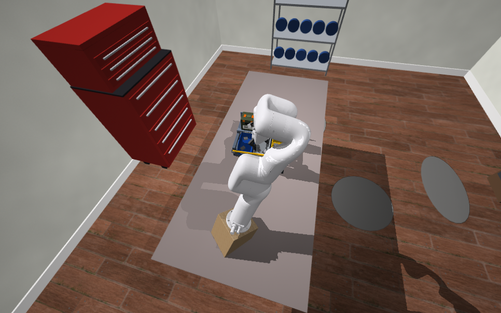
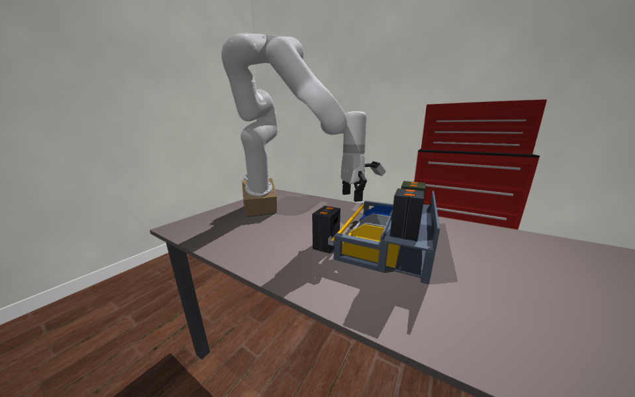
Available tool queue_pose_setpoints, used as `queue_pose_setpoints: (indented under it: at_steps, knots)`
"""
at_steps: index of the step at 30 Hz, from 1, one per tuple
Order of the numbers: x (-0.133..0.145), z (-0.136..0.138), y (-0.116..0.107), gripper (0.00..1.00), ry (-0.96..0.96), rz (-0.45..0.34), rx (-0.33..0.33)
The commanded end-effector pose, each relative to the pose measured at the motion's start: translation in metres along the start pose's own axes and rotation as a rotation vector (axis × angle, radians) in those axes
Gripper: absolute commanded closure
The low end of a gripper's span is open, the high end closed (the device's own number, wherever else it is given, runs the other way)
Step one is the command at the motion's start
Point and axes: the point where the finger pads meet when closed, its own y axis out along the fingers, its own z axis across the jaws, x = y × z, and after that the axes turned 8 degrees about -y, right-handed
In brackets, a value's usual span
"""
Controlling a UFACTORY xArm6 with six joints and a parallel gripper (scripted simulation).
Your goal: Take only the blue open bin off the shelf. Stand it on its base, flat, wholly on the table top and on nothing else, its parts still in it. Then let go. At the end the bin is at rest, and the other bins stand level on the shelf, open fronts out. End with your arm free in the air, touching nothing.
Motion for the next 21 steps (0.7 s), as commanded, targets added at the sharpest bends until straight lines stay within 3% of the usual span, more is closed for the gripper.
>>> queue_pose_setpoints:
  at_steps: [1,14,19,21]
  knots:
    - [-0.0008,0.0011,-0.0012,0.0,-0.189,0.003,0.002]
    - [-0.0008,0.001,-0.0012,0.0,-0.241,0.004,0.001]
    - [-0.0008,0.001,-0.0012,0.0,-0.498,0.004,0.001]
    - [-0.0008,0.001,-0.0012,0.0,-0.498,0.004,0.001]
